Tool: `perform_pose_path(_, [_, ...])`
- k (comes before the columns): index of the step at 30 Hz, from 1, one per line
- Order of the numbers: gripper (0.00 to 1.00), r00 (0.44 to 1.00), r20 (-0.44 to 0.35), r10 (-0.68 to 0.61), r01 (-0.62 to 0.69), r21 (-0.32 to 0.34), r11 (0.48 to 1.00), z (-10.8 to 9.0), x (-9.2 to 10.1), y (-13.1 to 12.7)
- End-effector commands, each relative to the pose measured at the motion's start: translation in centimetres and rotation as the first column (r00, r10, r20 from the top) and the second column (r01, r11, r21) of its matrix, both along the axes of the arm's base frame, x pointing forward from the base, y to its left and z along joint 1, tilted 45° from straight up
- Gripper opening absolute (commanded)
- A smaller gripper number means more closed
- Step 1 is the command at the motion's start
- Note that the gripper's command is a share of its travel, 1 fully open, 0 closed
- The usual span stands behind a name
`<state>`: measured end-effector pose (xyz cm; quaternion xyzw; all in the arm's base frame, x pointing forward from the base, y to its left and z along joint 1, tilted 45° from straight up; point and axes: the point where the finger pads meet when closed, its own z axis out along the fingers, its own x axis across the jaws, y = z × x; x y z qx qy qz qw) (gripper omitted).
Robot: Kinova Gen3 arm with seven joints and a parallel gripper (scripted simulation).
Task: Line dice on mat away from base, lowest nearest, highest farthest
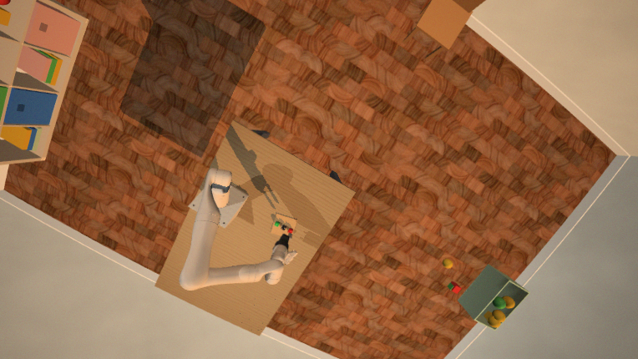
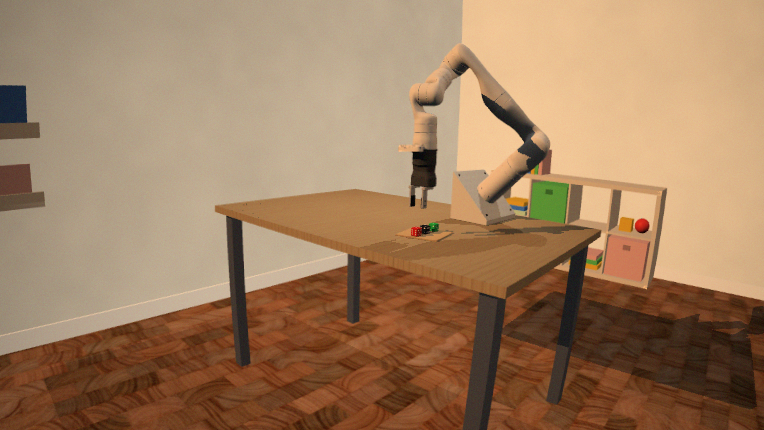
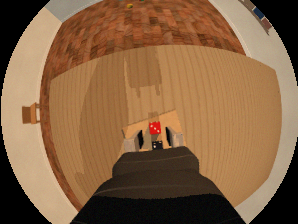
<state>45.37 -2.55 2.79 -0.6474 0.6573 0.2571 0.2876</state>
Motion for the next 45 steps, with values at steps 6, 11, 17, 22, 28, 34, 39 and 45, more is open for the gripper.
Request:
perform_pose_path(6, [1.0,1.0,0.002,-0.005,0.005,-0.003,1.0,0.1,0.1,-0.3])
perform_pose_path(11, [1.0,1.0,0.002,-0.005,0.005,-0.003,1.0,0.1,0.1,-0.3])
perform_pose_path(17, [1.0,1.0,0.002,-0.005,0.005,-0.003,1.0,0.1,0.1,-0.3])
perform_pose_path(22, [1.0,1.0,0.002,-0.005,0.005,-0.003,1.0,0.1,0.1,-0.3])
perform_pose_path(28, [1.0,1.0,0.002,-0.005,0.005,-0.003,1.0,0.5,0.0,-0.7])
perform_pose_path(34, [1.0,1.0,0.002,-0.005,0.005,-0.003,1.0,2.0,-0.1,-2.3])
perform_pose_path(39, [1.0,1.0,0.002,-0.005,0.005,-0.003,1.0,3.5,-0.2,-3.8])
perform_pose_path(45, [1.0,1.0,0.002,-0.005,0.005,-0.003,1.0,5.2,-0.3,-5.4])
